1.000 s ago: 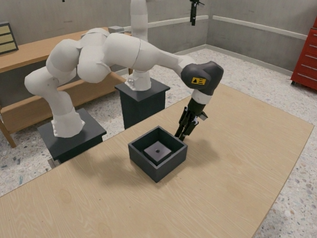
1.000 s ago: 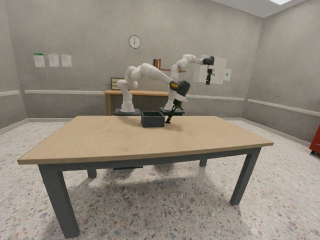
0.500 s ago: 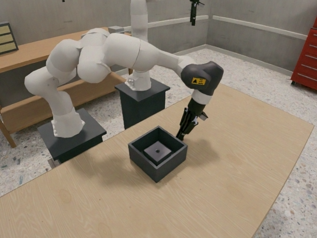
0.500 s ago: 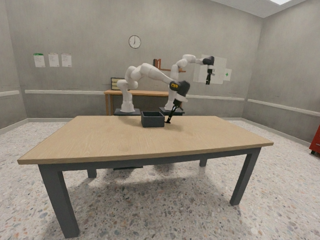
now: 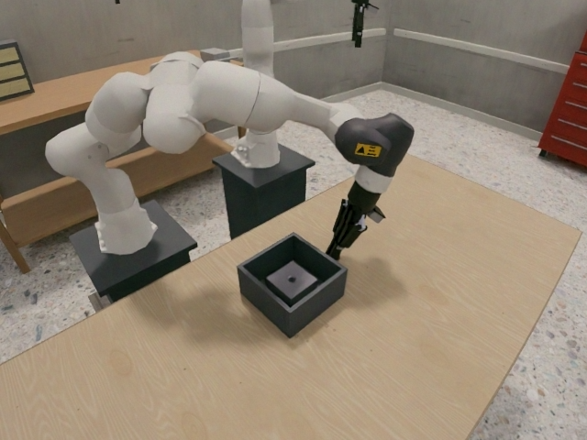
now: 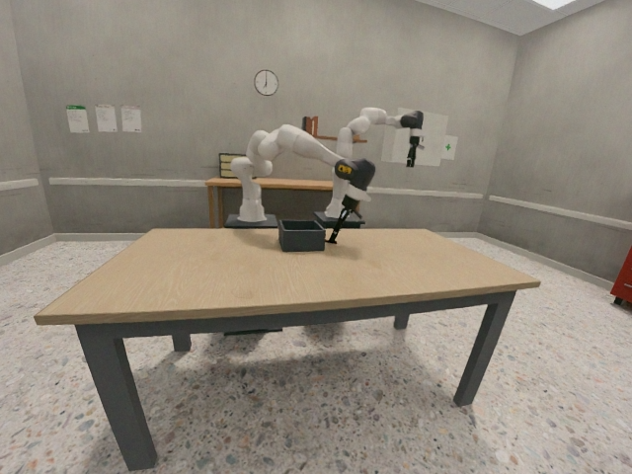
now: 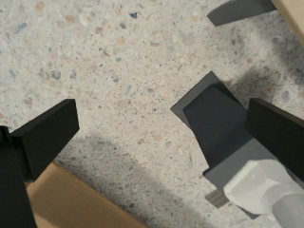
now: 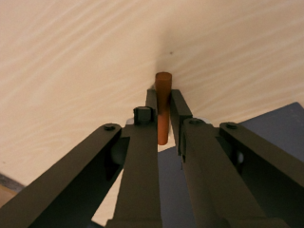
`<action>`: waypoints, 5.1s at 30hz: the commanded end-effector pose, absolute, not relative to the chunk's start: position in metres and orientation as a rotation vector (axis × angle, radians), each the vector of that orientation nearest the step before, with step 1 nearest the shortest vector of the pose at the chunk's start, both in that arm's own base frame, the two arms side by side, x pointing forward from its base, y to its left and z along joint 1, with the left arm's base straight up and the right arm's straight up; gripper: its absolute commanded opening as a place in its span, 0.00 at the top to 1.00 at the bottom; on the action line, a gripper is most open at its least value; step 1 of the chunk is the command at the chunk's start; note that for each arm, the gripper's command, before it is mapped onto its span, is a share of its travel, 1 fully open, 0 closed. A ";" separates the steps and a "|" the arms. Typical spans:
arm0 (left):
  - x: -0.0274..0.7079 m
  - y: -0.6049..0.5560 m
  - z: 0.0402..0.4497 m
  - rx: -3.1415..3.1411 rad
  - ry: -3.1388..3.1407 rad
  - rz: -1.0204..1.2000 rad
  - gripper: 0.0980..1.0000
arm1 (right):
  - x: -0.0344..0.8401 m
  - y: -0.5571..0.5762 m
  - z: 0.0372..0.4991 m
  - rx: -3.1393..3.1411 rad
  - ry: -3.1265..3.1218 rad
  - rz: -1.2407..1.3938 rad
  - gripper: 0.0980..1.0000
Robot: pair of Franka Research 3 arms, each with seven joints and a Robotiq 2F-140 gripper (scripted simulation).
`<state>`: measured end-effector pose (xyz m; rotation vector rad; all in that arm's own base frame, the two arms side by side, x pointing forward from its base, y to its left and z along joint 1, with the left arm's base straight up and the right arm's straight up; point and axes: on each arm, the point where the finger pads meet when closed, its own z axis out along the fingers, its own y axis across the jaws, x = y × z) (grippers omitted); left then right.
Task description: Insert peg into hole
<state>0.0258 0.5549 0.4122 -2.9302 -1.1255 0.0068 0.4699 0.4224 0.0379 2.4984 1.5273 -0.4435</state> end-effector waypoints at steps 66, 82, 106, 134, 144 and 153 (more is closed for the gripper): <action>0.026 0.554 0.413 -2.930 -1.134 0.000 0.00 | 0.470 0.423 0.113 2.499 1.525 -0.441 1.00; 0.026 0.554 0.413 -2.930 -1.134 0.000 0.00 | 0.470 0.423 0.151 2.499 1.525 -0.441 1.00; 0.026 0.554 0.413 -2.930 -1.134 0.000 0.00 | 0.467 0.425 0.151 2.499 1.525 -0.441 1.00; 0.026 0.554 0.413 -2.930 -1.134 0.000 0.00 | 0.396 0.465 0.151 2.499 1.525 -0.441 1.00; 0.026 0.554 0.413 -2.930 -1.134 0.000 0.00 | 0.384 0.471 0.151 2.499 1.525 -0.441 1.00; 0.026 0.554 0.413 -2.930 -1.134 0.000 0.00 | 0.384 0.471 0.151 2.499 1.525 -0.441 1.00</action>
